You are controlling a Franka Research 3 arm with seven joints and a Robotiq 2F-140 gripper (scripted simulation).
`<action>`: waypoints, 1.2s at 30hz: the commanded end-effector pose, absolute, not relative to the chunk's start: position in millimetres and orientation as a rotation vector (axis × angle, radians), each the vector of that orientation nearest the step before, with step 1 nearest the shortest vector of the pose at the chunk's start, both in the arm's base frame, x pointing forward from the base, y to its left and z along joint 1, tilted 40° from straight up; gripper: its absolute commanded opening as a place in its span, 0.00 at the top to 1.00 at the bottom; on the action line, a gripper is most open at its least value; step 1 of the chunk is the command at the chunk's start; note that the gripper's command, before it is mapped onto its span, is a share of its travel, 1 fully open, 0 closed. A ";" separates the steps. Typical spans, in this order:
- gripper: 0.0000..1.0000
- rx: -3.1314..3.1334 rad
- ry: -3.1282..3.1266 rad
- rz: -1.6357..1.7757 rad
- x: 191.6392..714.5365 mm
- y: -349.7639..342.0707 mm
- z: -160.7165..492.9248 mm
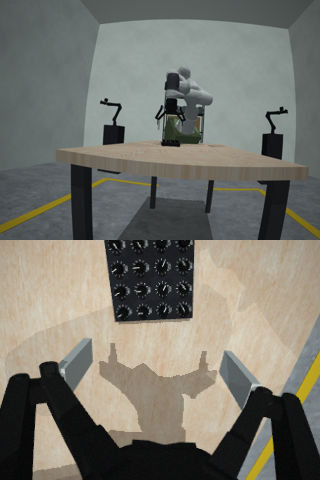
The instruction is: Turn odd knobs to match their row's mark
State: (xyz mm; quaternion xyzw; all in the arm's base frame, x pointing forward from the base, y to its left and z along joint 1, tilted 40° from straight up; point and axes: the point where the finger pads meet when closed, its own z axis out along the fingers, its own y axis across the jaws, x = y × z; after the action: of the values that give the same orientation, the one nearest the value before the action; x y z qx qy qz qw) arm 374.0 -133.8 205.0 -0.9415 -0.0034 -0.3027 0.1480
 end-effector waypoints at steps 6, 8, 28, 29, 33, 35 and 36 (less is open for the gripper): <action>0.00 -2.650 0.291 -0.805 380.9 -134.8 215.9; 0.00 -2.641 0.329 -0.796 382.1 -135.0 217.8; 0.00 -2.517 0.702 -0.702 395.5 -133.7 237.4; 0.00 -2.509 0.721 -0.697 396.2 -133.4 238.4; 0.00 -2.476 0.795 -0.676 399.3 -132.3 242.6; 0.00 -2.468 0.813 -0.671 400.1 -132.0 243.6; 0.00 -2.468 0.813 -0.671 400.1 -132.0 243.6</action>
State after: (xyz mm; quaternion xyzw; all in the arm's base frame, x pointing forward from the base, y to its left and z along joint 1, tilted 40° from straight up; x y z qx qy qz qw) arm 396.3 -133.2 238.5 -0.9126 0.2426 -0.2515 0.2125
